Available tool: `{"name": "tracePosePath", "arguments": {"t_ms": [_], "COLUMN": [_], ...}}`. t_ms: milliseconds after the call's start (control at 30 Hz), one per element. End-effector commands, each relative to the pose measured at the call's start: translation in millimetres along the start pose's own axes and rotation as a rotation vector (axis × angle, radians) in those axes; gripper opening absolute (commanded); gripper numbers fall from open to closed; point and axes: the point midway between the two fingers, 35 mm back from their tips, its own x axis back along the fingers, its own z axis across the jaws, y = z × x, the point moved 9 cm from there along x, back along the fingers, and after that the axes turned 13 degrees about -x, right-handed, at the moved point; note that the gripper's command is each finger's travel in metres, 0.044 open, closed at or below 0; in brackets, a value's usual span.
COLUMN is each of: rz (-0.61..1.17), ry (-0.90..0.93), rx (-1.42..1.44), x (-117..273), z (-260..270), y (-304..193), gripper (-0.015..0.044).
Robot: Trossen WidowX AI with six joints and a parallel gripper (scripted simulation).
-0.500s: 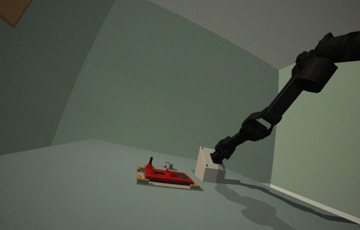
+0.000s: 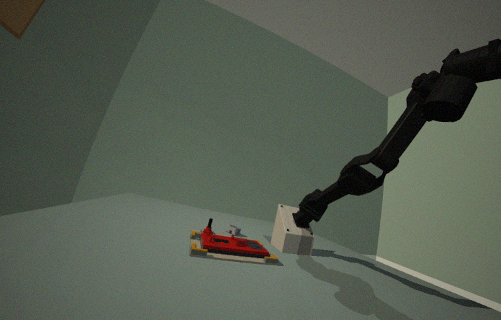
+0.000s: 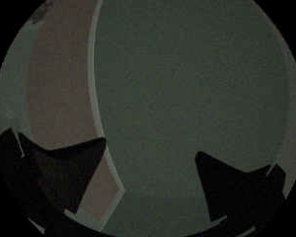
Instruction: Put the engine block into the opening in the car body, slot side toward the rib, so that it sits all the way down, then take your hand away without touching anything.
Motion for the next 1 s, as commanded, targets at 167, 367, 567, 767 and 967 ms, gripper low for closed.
{"name": "tracePosePath", "arguments": {"t_ms": [167, 367, 567, 767, 967], "rz": [-0.168, -0.216, -0.277, -0.346, -0.408], "ry": [-0.175, -0.219, -0.281, -0.347, -0.418], "rx": [0.188, 0.168, 0.183, 0.207, 0.198], "x": [37.0, 48.3, 64.8, 84.7, 102.1], "z": [-22.3, -25.0, -31.7, -39.9, -46.7], "y": [60.5, 74.1, 91.3, 109.0, 120.4], "gripper": [0.0440, 0.0440, 0.0440, 0.0440, 0.0440]}}
